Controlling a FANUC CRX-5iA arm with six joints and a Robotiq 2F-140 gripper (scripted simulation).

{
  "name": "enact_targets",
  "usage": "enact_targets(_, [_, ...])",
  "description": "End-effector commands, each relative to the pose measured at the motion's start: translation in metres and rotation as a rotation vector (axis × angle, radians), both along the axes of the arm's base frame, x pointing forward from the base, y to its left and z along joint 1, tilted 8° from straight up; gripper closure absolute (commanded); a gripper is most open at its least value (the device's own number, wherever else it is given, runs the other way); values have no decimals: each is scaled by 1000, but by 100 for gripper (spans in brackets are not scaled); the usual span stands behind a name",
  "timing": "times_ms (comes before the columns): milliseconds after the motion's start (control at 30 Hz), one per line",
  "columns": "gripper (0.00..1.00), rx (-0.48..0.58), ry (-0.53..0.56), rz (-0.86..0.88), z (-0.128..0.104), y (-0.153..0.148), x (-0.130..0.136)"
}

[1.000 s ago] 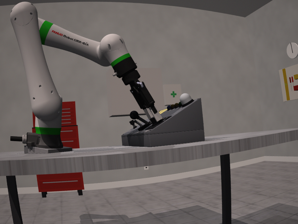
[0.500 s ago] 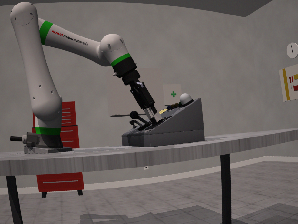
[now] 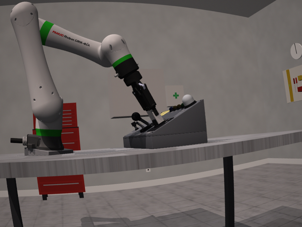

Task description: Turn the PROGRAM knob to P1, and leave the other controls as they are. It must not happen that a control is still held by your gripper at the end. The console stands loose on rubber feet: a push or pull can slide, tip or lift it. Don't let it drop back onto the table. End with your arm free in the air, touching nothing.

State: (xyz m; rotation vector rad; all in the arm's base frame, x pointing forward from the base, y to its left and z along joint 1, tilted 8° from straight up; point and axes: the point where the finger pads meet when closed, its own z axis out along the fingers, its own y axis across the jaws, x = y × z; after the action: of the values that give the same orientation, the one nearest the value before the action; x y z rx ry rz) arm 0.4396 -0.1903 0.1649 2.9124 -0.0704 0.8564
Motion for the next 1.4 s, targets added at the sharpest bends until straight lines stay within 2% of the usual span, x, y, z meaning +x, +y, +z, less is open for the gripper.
enact_targets(0, [100, 0, 0, 0, 0, 0, 0])
enact_targets(1367, [100, -35, 7, 54, 0, 0, 0])
